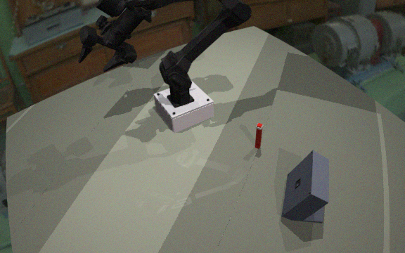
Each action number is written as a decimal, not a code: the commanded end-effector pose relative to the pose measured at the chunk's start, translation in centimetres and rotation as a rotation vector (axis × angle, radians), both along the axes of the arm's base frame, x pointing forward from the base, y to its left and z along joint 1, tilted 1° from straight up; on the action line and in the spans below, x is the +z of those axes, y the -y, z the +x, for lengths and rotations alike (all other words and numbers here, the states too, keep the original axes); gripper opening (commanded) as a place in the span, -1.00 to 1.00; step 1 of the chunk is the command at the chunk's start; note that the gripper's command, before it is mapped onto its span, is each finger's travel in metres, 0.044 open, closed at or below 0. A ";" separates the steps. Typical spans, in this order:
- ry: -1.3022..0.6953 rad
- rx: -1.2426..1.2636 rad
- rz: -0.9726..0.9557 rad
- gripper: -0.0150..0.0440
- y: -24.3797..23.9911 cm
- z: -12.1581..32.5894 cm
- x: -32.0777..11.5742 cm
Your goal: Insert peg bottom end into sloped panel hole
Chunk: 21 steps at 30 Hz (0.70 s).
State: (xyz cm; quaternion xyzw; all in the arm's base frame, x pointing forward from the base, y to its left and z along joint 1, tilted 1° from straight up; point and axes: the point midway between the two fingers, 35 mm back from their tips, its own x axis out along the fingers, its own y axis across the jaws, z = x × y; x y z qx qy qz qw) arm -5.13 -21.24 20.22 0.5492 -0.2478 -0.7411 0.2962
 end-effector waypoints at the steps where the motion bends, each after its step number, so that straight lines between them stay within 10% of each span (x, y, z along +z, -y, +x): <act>1: -0.020 0.085 0.028 1.00 0.5 1.2 -0.2; 21: -0.119 0.449 0.129 1.00 1.4 7.0 -1.3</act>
